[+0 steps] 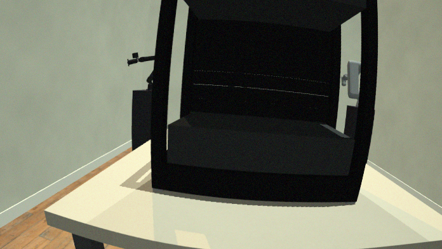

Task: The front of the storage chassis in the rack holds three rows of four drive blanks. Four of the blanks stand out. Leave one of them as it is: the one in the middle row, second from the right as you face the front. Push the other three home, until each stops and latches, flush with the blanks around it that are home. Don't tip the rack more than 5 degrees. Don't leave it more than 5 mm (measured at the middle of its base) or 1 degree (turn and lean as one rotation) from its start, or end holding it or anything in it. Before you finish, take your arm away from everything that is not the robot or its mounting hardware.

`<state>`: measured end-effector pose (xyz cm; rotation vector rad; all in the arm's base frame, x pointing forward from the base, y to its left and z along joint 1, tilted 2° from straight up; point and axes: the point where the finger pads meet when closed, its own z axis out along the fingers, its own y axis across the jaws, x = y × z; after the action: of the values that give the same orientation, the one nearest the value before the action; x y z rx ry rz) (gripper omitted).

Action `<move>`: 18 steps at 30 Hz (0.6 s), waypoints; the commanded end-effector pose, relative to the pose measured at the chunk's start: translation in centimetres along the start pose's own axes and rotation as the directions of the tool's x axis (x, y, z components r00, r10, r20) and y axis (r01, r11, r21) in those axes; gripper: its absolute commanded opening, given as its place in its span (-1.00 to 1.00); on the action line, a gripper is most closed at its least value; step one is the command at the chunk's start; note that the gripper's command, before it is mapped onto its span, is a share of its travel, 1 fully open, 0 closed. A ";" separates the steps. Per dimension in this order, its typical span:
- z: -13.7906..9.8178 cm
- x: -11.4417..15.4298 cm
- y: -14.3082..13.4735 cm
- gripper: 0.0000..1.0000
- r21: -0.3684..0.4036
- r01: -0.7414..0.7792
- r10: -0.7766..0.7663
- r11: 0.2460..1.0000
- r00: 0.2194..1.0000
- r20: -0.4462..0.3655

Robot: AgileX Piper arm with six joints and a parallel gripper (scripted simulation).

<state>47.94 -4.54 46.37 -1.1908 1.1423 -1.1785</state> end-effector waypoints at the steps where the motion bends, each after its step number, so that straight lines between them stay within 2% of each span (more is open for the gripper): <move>1: 0.2 -0.1 0.2 -1.00 -0.004 0.000 0.000 1.000 1.000 0.004; 18: 0.6 -0.2 0.3 -1.00 -0.004 0.000 0.000 1.000 1.000 0.004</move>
<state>48.18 -4.52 46.39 -1.1909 1.1413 -1.1802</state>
